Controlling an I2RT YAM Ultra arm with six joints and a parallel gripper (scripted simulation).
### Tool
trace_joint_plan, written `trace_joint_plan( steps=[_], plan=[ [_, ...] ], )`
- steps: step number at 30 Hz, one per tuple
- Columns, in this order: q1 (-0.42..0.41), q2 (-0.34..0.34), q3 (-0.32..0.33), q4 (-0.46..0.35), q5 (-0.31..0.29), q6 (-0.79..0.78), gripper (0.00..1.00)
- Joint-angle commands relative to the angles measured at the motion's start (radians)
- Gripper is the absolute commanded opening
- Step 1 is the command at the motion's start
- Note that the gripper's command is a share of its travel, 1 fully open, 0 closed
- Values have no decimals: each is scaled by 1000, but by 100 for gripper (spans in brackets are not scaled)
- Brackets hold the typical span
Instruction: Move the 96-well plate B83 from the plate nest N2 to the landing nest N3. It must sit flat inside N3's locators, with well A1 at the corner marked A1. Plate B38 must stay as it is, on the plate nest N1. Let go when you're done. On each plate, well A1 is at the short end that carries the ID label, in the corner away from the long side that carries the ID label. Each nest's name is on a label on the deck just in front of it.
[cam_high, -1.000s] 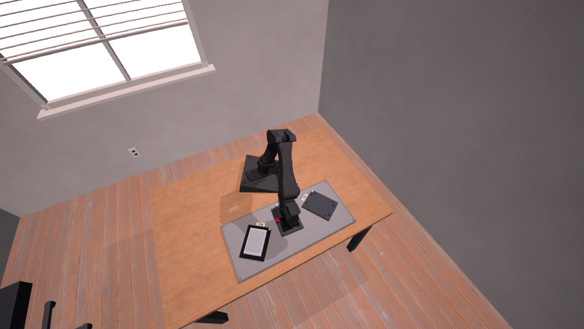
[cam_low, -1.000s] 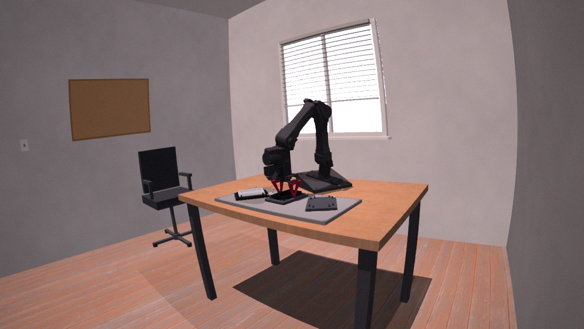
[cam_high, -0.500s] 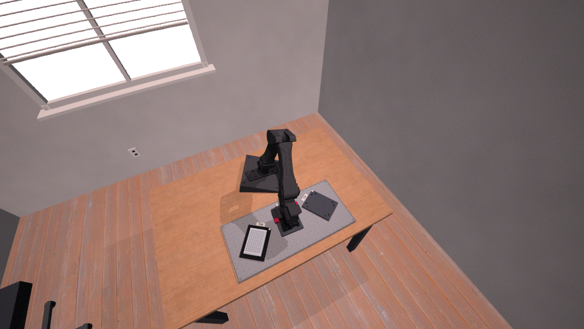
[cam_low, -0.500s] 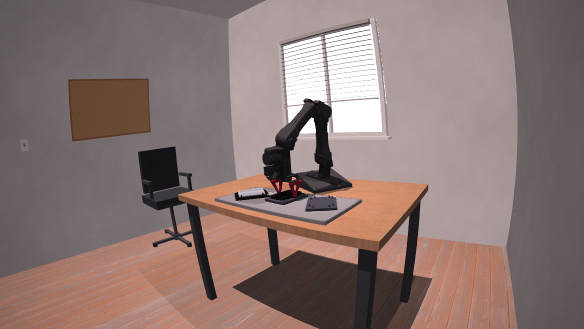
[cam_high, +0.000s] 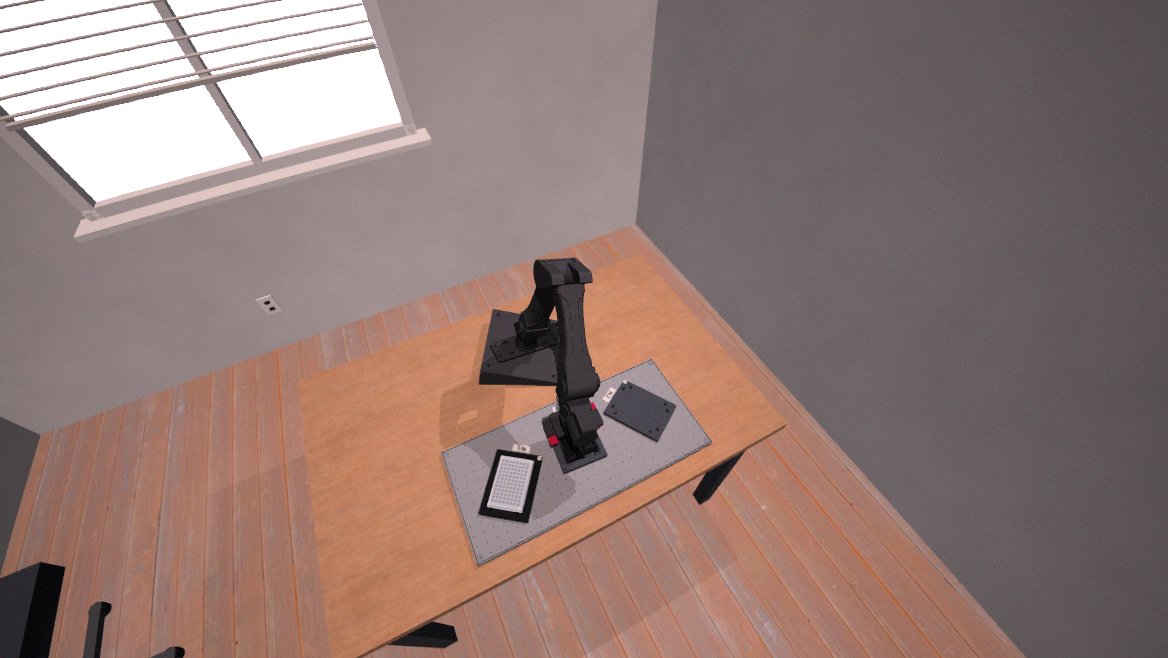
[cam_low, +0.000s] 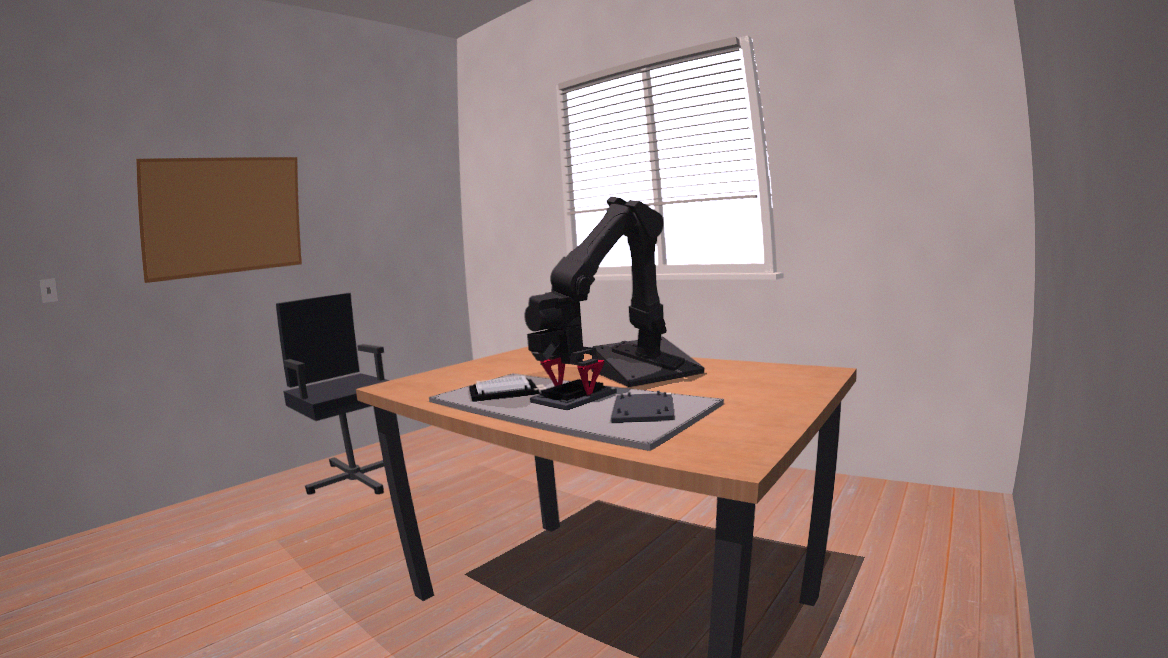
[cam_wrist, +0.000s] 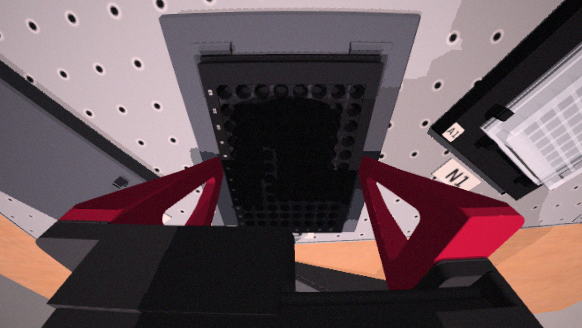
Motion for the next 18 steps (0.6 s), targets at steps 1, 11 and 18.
trace_joint_plan(
  steps=[1, 11, 18],
  plan=[
    [-1, -7, 3, 8, 0, 1, 100],
    [-19, -43, 48, -78, -1, -17, 100],
    [-27, -59, 74, -121, -2, -26, 100]
  ],
)
